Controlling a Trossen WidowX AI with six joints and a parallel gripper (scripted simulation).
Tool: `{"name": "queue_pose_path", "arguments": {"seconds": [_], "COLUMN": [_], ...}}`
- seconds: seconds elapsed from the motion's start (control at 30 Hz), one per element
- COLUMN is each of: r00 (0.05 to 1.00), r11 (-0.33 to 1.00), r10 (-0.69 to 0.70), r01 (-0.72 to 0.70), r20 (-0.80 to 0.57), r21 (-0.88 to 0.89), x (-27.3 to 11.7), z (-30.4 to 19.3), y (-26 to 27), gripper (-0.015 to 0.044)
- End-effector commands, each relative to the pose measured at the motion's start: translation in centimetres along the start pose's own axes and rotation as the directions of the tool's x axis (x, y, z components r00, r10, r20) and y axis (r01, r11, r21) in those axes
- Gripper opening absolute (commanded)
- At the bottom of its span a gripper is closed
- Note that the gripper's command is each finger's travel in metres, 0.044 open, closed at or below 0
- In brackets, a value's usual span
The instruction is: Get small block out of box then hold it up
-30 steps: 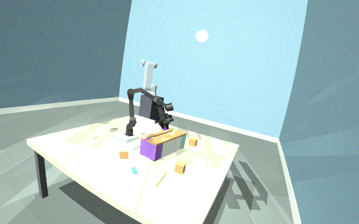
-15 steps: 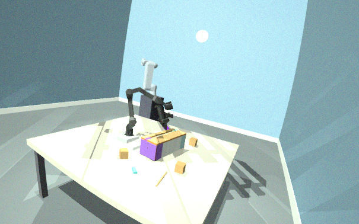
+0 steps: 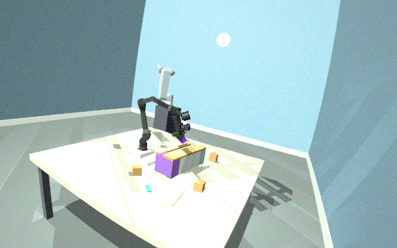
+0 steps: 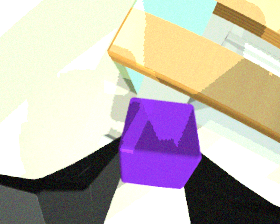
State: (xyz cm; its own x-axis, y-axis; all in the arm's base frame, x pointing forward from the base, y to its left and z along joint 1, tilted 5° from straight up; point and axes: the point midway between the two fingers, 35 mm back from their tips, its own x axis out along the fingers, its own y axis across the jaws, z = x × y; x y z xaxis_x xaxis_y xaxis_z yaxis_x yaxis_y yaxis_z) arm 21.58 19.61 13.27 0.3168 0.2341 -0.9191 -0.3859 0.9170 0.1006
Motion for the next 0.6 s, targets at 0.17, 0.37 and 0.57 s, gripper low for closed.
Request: {"name": "queue_pose_path", "arguments": {"seconds": [0.17,0.37,0.57], "r00": [1.000,0.999,0.999], "r11": [0.950,0.858,0.724], "r10": [0.020,0.031,0.042], "r01": [-0.020,-0.030,-0.039], "r20": [0.004,0.008,0.012], "r21": [0.312,0.513,0.688], "x": [-0.7,-1.1,-1.5], "z": [0.0,0.0,0.0], "y": [-0.2,-0.4,-0.6], "gripper": [0.0000,0.0000,0.0000]}}
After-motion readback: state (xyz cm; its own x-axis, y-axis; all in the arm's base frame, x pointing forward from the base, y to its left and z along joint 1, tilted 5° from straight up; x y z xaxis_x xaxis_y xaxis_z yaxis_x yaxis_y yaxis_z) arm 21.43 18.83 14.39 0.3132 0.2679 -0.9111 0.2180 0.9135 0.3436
